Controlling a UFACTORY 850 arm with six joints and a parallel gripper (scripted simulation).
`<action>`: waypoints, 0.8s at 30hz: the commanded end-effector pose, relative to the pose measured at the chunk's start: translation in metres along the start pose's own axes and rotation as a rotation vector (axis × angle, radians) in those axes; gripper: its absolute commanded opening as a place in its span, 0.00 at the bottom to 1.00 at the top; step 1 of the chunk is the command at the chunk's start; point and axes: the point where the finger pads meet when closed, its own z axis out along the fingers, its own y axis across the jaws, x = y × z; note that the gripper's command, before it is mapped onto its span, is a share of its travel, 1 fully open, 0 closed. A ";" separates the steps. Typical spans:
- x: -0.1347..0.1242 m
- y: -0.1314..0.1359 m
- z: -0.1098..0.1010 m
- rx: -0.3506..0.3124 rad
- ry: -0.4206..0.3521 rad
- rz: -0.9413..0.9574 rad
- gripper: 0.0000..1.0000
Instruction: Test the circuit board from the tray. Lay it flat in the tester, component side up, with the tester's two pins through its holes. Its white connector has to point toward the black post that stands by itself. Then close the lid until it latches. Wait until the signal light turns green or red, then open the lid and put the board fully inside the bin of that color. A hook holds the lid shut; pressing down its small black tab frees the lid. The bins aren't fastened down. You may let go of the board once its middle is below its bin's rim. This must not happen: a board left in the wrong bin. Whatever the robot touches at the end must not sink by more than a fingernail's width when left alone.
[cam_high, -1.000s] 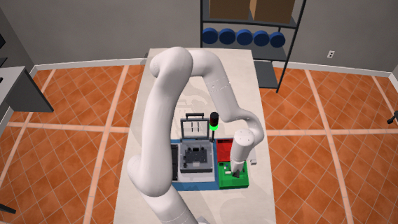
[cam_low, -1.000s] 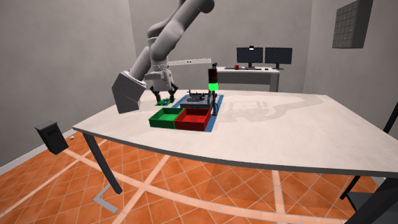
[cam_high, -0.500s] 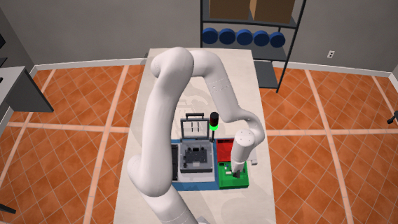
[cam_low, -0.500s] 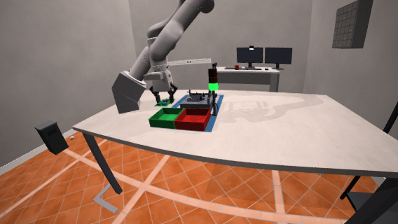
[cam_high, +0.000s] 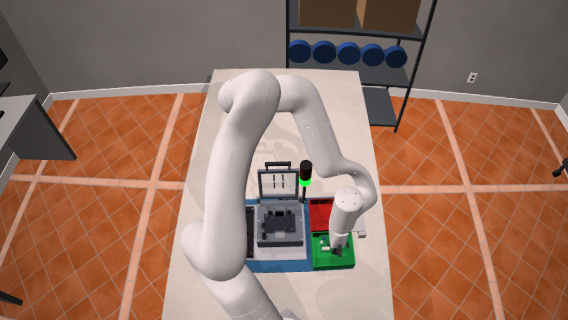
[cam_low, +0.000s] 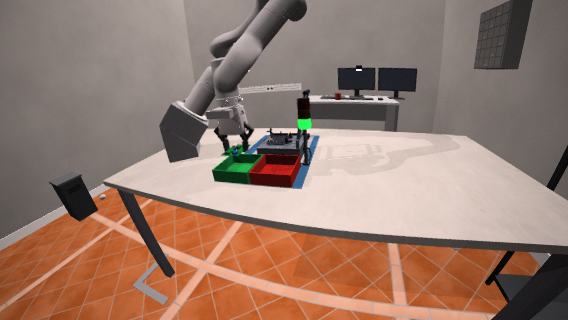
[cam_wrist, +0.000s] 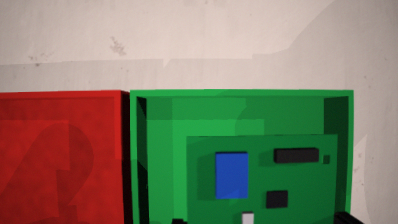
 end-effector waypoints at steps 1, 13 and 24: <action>0.001 -0.001 0.004 0.001 0.001 -0.001 0.79; 0.001 0.000 0.041 0.001 0.001 -0.001 0.79; 0.001 0.000 0.066 0.001 0.001 -0.001 0.79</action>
